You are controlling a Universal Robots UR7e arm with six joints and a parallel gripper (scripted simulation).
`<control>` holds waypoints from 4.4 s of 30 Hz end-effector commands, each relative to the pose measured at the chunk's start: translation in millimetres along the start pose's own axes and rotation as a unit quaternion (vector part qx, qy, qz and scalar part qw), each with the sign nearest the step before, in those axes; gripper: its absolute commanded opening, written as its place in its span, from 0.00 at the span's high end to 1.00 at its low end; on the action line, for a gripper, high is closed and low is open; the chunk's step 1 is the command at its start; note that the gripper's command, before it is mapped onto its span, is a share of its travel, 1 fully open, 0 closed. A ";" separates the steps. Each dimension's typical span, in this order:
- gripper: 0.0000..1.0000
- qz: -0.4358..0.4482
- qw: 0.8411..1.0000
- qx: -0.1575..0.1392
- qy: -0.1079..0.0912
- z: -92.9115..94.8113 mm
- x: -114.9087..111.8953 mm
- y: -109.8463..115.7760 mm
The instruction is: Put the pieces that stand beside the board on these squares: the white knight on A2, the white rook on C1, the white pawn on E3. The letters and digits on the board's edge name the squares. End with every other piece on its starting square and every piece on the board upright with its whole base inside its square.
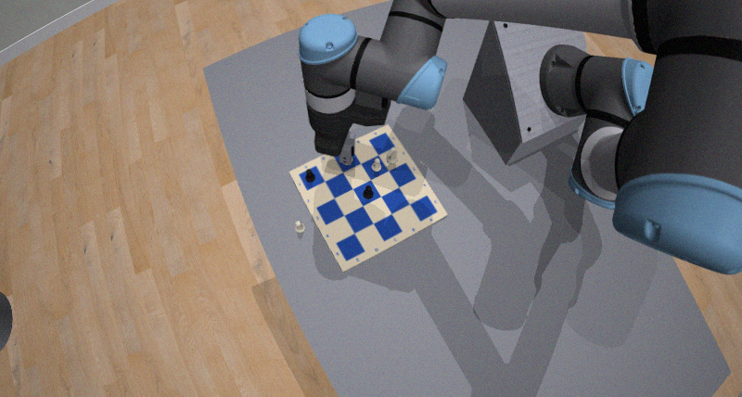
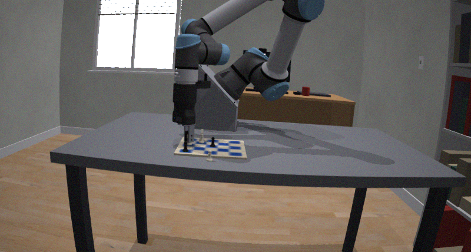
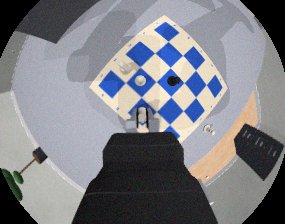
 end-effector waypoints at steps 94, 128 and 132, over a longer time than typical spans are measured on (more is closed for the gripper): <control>0.00 0.000 1.000 0.000 0.000 -89.8 0.0 0.1; 0.00 0.096 0.995 -0.002 0.000 -90.1 15.7 0.8; 0.00 0.116 0.993 -0.002 0.000 -90.1 18.7 0.9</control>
Point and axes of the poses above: the point where the finger pads meet when closed, its own z axis out along the fingers, its own x axis across the jaws, y = z × x, the point moved 2 cm from there along -z, back along the fingers, and after that the axes turned 6 degrees about z, right-handed, at the moved point
